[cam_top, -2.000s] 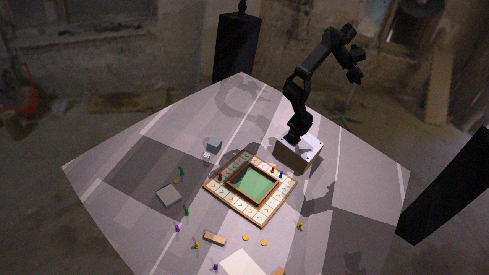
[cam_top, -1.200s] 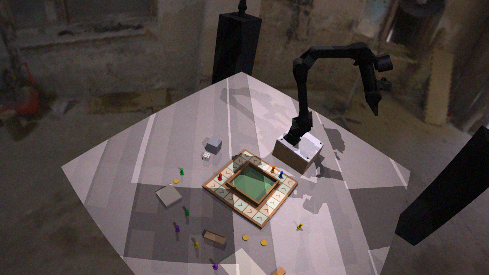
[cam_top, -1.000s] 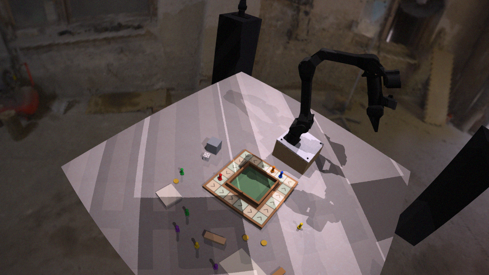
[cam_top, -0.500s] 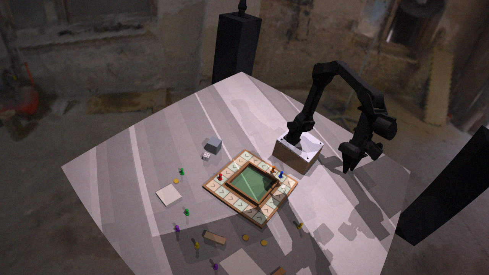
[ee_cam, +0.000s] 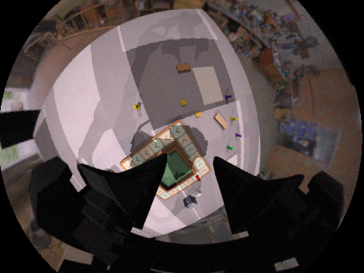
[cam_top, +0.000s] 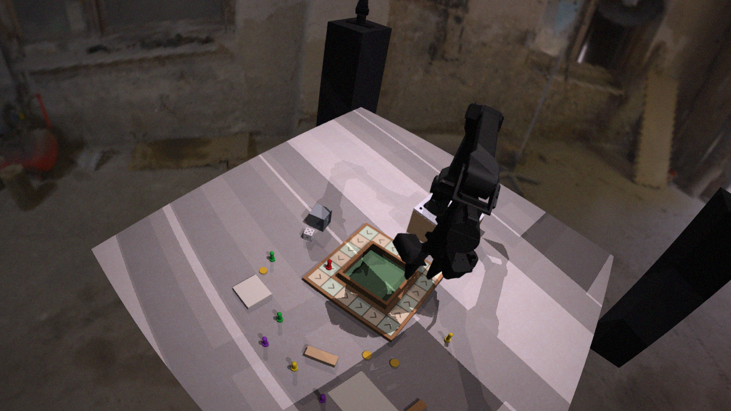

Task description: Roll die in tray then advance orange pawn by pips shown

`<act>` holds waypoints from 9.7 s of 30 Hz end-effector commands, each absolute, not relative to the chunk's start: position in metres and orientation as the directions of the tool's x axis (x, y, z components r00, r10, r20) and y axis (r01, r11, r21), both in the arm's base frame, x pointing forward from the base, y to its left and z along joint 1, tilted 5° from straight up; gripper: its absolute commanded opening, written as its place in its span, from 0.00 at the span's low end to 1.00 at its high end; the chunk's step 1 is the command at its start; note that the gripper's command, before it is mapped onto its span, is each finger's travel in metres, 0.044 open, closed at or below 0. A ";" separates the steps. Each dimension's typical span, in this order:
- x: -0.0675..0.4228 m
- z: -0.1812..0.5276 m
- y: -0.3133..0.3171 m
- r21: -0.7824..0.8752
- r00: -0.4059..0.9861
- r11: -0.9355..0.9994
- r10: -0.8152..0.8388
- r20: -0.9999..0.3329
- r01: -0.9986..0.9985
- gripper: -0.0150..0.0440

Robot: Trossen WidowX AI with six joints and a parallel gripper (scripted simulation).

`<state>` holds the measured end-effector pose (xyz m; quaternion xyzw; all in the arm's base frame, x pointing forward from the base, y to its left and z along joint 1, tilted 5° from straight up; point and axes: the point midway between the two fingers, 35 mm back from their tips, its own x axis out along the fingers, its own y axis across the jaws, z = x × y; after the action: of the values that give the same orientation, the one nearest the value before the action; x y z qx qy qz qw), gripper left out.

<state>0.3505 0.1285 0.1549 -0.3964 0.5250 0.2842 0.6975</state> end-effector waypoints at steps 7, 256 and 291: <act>0.388 0.091 -0.015 -0.146 0.137 0.696 -0.068 -0.988 -0.703 0.72; 0.274 0.044 0.001 0.076 0.015 0.997 0.076 -0.997 -0.019 1.00; 0.157 -0.003 0.020 0.081 -0.019 0.988 0.079 -0.997 -0.135 0.59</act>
<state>0.1592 0.0211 0.0028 -0.0169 0.7070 0.0775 0.7028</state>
